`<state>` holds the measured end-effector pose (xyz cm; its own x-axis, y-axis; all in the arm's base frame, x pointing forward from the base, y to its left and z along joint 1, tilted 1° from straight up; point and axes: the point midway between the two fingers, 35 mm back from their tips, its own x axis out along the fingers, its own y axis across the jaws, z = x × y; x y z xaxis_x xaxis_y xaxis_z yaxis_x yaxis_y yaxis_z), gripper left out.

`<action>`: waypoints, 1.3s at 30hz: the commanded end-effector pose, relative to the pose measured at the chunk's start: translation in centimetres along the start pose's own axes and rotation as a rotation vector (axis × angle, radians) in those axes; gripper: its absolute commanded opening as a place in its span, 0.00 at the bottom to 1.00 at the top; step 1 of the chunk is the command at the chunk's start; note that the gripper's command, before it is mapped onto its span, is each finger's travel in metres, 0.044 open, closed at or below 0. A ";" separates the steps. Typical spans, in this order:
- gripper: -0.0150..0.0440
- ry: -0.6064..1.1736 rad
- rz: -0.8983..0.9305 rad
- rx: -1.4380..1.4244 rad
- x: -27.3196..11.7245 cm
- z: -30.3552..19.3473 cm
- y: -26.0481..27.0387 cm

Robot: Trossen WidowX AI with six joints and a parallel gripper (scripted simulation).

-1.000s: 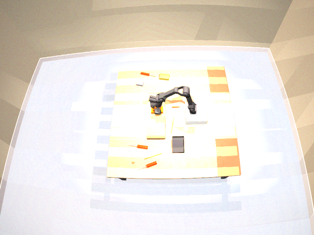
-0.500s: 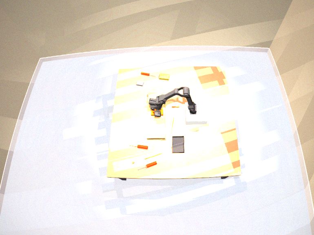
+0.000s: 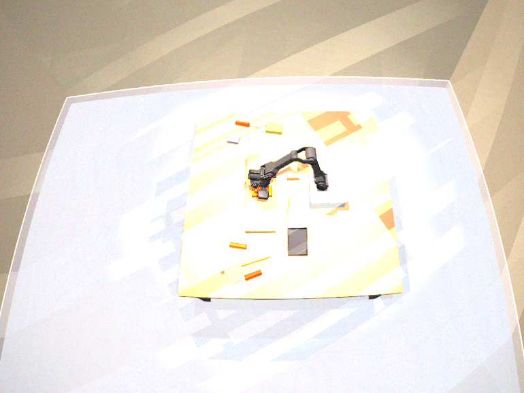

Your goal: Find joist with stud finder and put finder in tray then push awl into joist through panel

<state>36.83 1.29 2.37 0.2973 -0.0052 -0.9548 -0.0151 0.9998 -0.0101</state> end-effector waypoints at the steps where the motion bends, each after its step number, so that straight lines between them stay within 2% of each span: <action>1: 0.25 0.001 0.000 0.002 0.0 0.0 0.8; 39: 0.25 0.001 0.006 0.004 0.0 -0.1 7.2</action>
<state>36.69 7.92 2.37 0.2989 0.0015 -0.9543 -0.0158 0.9999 -0.0034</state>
